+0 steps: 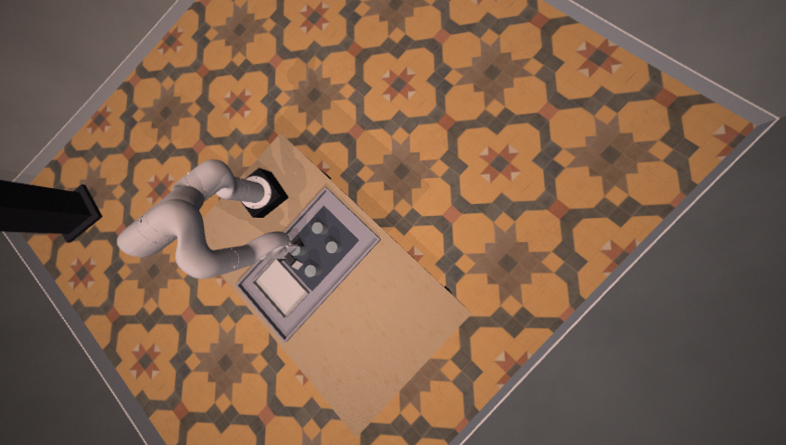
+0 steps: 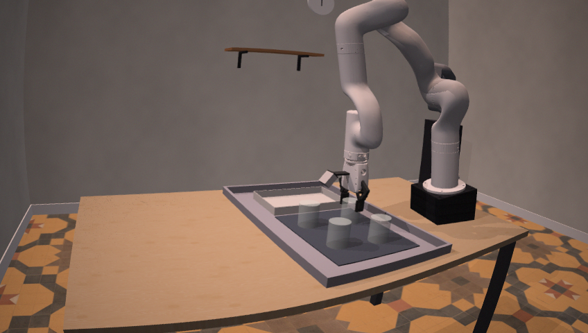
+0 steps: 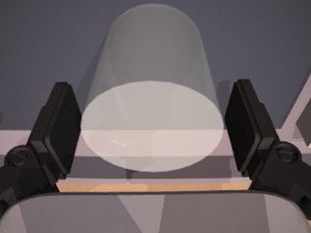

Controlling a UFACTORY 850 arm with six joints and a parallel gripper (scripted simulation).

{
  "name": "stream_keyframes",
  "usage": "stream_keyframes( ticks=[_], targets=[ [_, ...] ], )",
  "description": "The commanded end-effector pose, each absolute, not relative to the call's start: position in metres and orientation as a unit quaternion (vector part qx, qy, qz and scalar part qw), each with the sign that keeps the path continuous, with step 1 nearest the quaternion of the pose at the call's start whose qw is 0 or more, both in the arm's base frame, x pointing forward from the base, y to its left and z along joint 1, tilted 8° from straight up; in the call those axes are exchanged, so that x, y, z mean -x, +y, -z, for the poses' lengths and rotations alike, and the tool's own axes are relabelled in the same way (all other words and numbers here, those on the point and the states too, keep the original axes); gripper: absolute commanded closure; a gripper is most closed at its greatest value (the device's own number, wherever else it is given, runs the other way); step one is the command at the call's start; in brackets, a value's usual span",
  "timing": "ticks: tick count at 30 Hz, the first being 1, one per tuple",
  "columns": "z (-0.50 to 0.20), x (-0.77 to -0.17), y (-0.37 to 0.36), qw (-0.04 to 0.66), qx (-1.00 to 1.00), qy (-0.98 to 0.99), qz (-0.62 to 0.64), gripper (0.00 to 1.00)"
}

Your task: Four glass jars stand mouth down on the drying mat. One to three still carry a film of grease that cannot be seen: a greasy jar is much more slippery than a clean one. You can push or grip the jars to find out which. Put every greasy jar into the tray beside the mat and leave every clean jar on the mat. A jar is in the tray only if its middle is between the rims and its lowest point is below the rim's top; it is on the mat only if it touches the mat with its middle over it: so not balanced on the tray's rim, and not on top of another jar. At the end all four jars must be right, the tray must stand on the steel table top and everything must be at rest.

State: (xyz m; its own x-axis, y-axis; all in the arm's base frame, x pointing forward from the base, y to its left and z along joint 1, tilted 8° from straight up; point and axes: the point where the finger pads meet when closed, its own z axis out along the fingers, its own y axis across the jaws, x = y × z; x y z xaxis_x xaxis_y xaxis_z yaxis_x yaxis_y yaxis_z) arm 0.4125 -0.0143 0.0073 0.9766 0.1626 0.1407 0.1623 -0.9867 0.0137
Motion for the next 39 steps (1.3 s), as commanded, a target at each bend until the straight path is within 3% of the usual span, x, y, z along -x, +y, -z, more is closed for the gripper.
stream_keyframes(
  ticks=[1,9,10,39],
  targets=[
    [-0.0011,-0.4142,-0.014,0.007,-0.994,0.082,-0.073,0.0],
    [0.0009,-0.4145,-0.0141,0.007,-0.994,0.082,-0.073,0.0],
    [0.0009,-0.4145,-0.0141,0.007,-0.994,0.082,-0.073,0.06],
    [0.0009,-0.4145,-0.0141,0.007,-0.994,0.082,-0.073,0.13]
  ],
)
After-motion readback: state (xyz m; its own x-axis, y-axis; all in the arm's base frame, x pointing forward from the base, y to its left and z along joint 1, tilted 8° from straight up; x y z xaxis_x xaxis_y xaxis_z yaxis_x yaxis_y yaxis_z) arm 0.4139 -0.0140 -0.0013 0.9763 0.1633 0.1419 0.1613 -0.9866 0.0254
